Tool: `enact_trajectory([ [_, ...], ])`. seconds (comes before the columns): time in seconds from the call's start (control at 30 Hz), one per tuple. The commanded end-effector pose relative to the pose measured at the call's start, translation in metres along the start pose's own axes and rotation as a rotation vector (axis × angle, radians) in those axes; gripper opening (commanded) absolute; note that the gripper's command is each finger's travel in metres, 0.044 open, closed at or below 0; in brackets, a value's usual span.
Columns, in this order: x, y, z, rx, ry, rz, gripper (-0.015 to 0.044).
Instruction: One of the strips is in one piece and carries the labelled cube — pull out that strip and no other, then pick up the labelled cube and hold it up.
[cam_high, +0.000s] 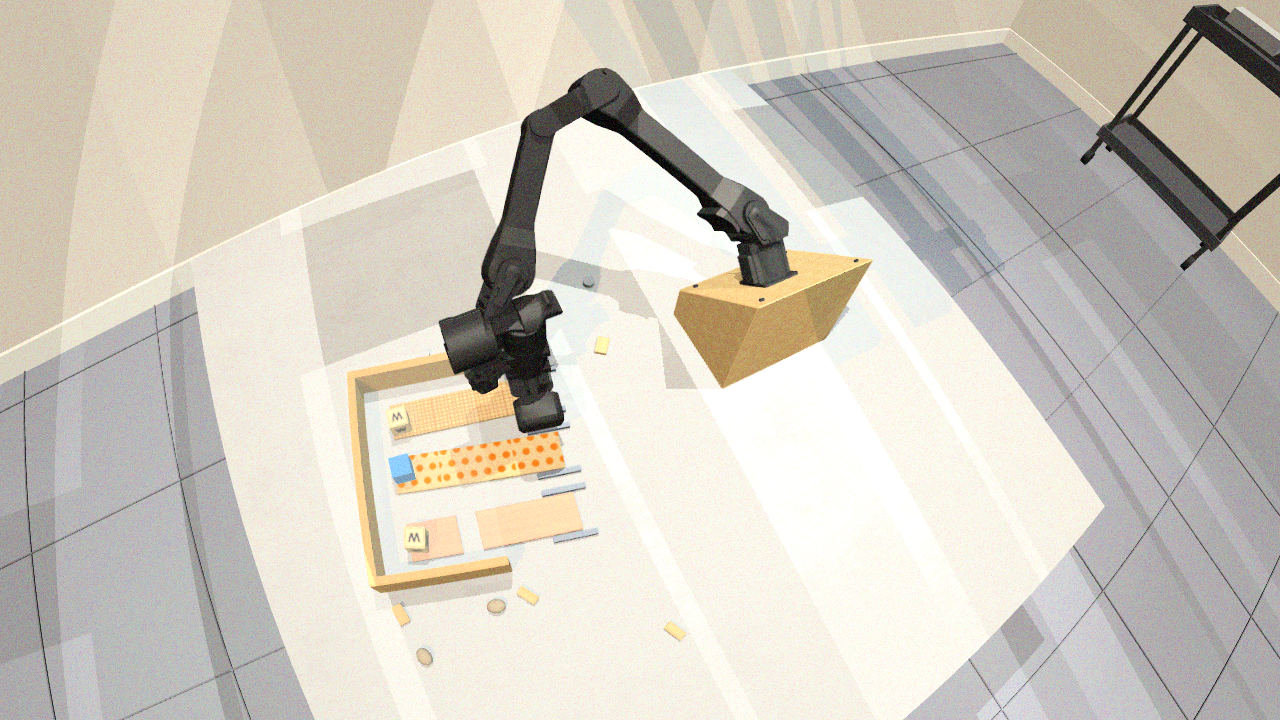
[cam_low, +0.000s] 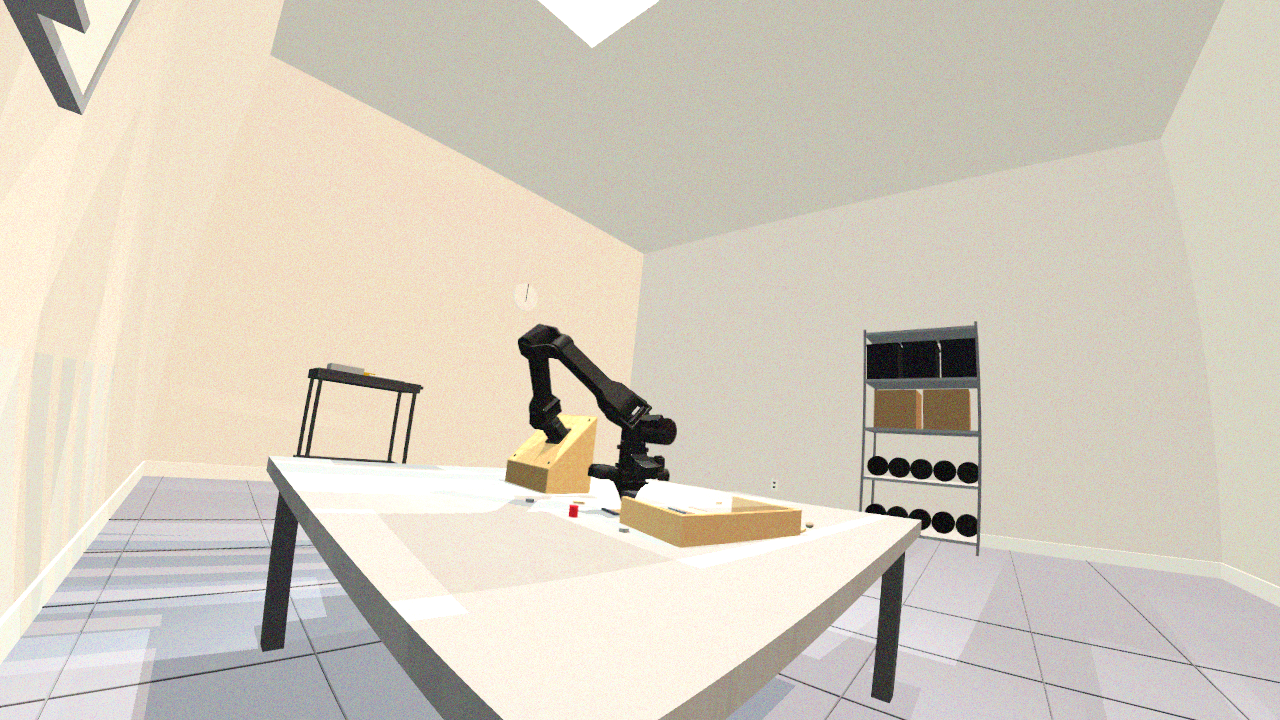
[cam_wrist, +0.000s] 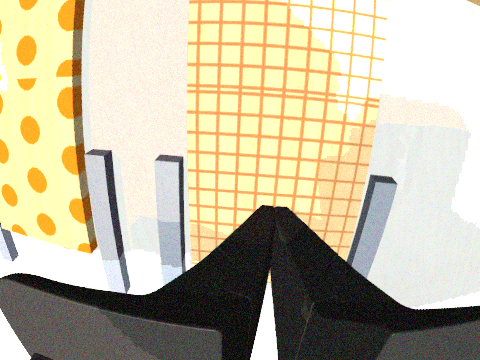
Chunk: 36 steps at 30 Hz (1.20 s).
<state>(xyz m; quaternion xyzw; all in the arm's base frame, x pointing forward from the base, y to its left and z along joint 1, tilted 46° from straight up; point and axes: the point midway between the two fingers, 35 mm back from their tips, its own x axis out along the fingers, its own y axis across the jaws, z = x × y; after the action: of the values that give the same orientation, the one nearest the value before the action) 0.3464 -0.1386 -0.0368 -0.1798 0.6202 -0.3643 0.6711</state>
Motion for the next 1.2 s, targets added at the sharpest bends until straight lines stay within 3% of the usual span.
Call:
enact_trajectory([
  [0.0, 0.001, -0.001, 0.0, -0.003, -0.001, -0.003, 0.0],
  [1.17, 0.003, 0.001, -0.036, -0.004, 0.001, -0.003, 0.0],
])
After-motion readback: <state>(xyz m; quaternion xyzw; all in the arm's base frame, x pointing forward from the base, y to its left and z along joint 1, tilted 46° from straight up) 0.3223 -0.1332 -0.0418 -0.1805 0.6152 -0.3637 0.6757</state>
